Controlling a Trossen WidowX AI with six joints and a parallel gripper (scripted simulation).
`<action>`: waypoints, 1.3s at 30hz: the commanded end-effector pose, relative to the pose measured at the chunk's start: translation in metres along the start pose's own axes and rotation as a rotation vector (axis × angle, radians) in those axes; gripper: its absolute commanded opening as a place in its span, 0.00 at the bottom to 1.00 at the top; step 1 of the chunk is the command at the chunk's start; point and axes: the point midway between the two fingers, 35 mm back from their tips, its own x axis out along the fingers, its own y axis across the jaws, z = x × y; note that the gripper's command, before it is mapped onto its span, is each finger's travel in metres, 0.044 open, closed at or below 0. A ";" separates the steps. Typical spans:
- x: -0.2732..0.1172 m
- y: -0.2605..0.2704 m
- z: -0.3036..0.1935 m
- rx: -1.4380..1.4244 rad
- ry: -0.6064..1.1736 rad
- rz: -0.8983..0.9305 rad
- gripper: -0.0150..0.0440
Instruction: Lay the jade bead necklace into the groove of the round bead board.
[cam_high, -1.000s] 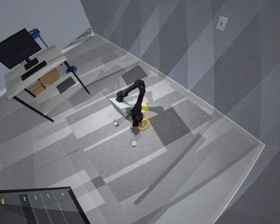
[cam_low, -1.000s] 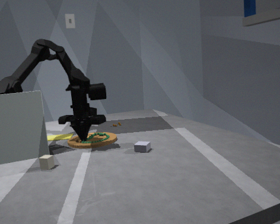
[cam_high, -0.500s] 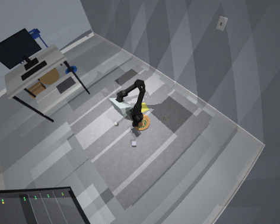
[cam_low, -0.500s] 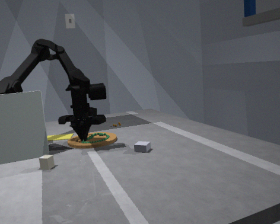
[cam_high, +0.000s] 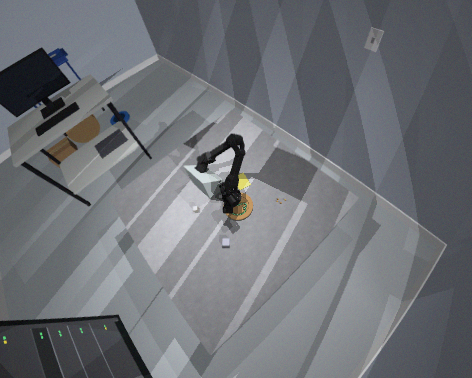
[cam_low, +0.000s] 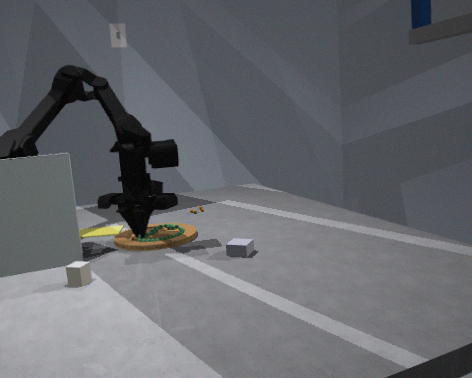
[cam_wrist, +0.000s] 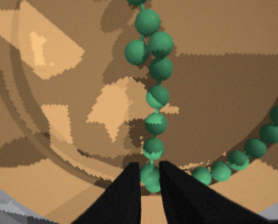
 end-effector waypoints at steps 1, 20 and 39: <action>-0.004 0.000 0.001 -0.002 -0.006 0.001 0.25; -0.001 0.009 -0.010 -0.001 -0.005 0.001 0.25; 0.001 0.007 -0.008 -0.008 -0.008 -0.005 0.61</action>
